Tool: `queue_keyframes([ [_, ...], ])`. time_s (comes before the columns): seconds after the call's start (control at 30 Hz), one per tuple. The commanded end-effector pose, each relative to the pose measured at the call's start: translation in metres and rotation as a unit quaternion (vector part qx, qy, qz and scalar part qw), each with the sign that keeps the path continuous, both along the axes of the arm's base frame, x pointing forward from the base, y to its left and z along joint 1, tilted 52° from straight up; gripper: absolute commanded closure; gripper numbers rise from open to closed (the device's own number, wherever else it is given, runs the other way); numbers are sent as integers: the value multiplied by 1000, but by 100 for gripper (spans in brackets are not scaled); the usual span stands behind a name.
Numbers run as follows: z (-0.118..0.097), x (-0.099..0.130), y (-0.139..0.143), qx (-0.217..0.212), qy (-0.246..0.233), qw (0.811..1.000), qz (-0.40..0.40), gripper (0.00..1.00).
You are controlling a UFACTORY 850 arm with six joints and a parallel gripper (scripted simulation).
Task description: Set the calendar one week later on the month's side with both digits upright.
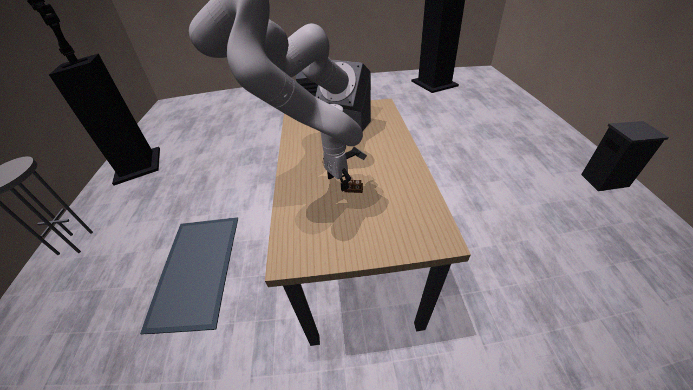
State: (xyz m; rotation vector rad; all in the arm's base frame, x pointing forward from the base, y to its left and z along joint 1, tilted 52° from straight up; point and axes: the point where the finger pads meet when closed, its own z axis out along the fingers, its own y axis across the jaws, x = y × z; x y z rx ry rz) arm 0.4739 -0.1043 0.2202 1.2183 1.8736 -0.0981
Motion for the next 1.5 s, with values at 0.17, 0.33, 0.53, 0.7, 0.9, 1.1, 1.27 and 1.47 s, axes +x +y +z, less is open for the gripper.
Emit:
queue_keyframes([
  [0.17, 18, 17, -3, 0, 0, 1000, 0, 0],
  [0.33, 16, 19, -4, 0, 0, 1000, 0, 0],
  [0.53, 7, 28, -12, 0, 0, 1000, 0, 0],
  [0.7, -1, 35, -18, 0, 0, 1000, 0, 0],
  [0.9, -2, 37, -19, 0, 0, 1000, 0, 0],
  [1.1, -2, 37, -19, 0, 0, 1000, 0, 0],
  [1.27, -2, 37, -19, 0, 0, 1000, 0, 0],
  [1.47, -2, 37, -19, 0, 0, 1000, 0, 0],
])
